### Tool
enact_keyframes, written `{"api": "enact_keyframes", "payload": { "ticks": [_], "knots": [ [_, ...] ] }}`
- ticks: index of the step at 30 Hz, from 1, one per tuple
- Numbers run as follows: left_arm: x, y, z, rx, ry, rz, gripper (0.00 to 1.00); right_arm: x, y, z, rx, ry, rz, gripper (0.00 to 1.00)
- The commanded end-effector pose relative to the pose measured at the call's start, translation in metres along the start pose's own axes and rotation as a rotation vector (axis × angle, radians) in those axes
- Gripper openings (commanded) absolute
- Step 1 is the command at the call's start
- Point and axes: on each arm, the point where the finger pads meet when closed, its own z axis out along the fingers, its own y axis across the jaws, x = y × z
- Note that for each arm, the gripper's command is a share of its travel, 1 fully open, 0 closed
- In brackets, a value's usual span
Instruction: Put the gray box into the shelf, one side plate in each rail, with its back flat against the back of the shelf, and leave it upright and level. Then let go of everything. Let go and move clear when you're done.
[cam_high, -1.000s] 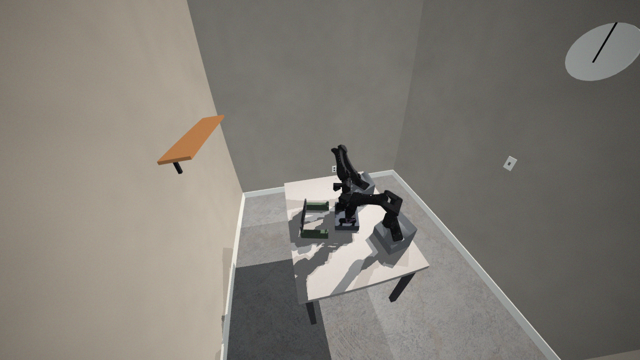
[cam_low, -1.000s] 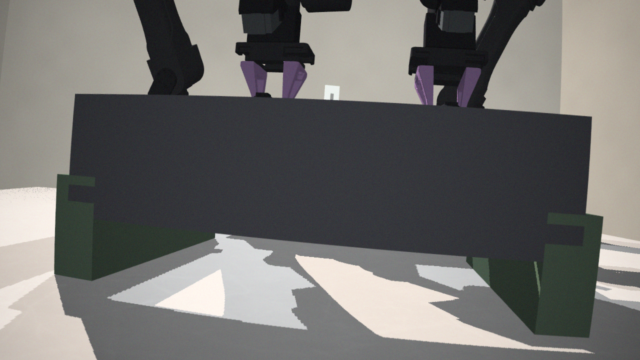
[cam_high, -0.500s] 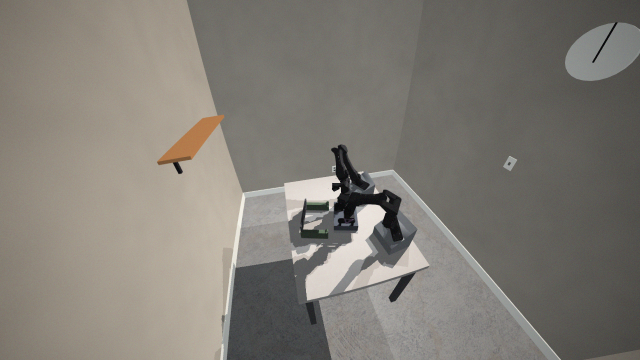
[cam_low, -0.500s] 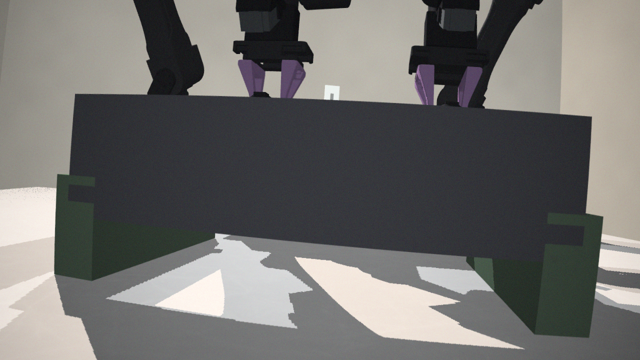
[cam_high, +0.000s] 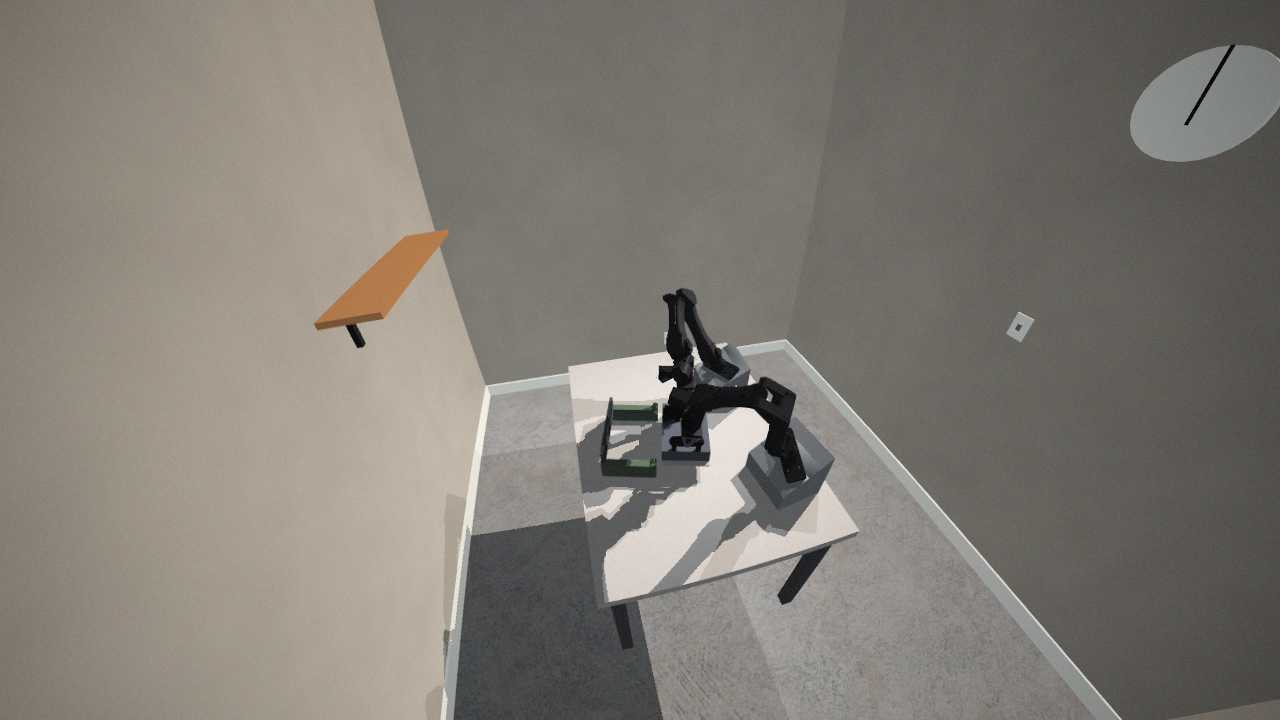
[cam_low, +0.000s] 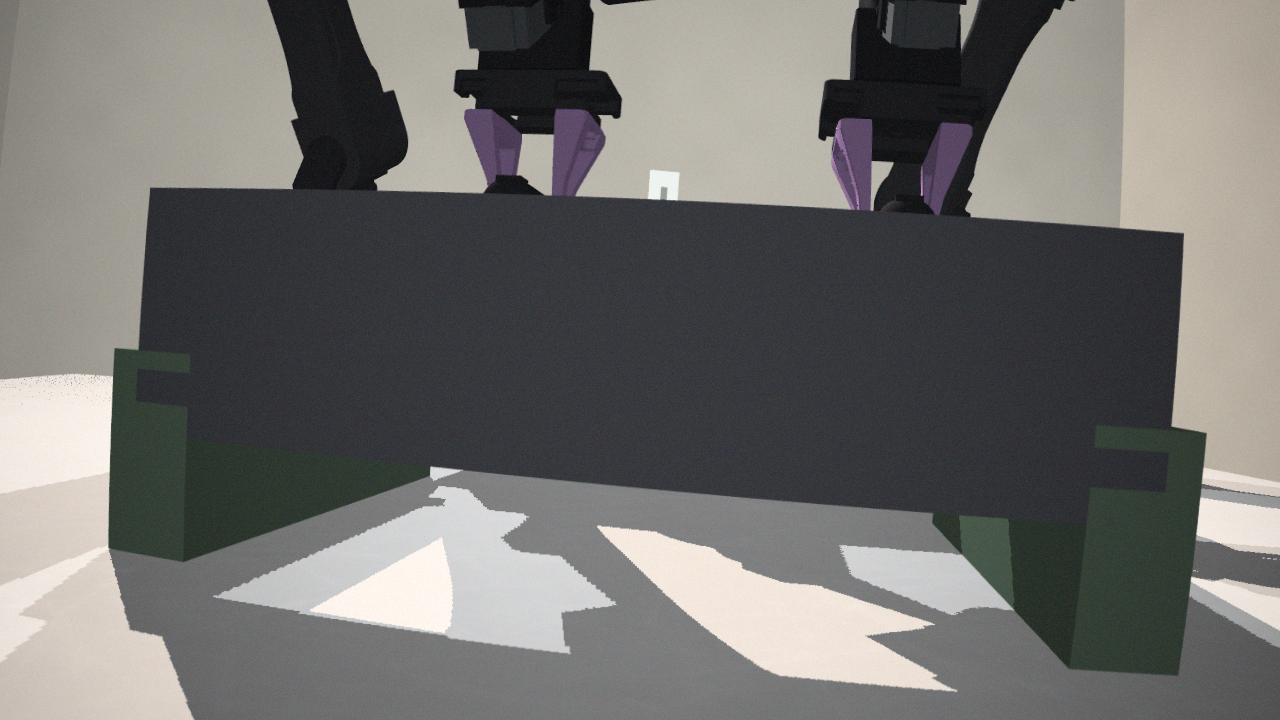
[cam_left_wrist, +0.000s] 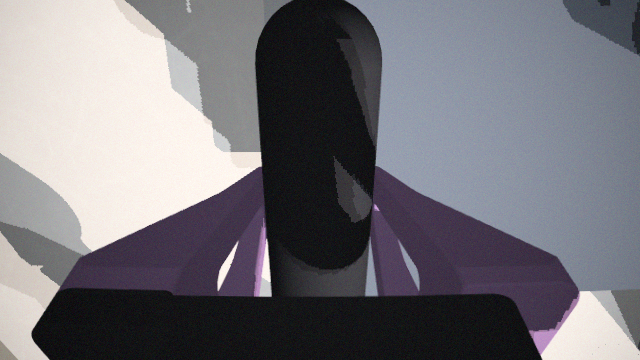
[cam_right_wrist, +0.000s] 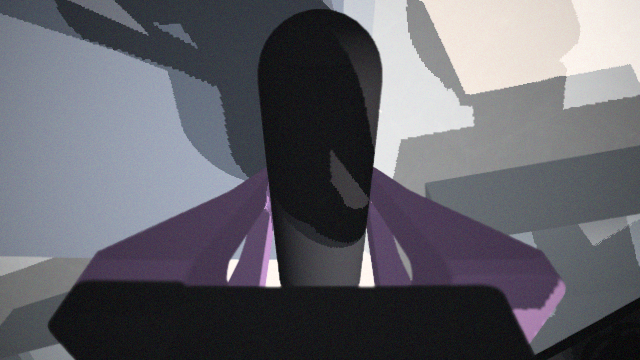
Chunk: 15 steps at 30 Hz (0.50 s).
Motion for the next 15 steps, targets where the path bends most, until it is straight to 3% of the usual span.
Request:
{"api": "enact_keyframes", "payload": {
  "ticks": [1, 15],
  "knots": [
    [-0.032, -0.003, -0.014, 0.031, -0.077, -0.020, 0.16, -0.016, 0.020, -0.019, -0.104, -0.009, 0.008, 0.16],
    [-0.055, 0.001, -0.011, 0.010, -0.082, -0.024, 0.16, -0.039, 0.021, -0.016, -0.097, -0.011, 0.006, 0.16]
  ]
}}
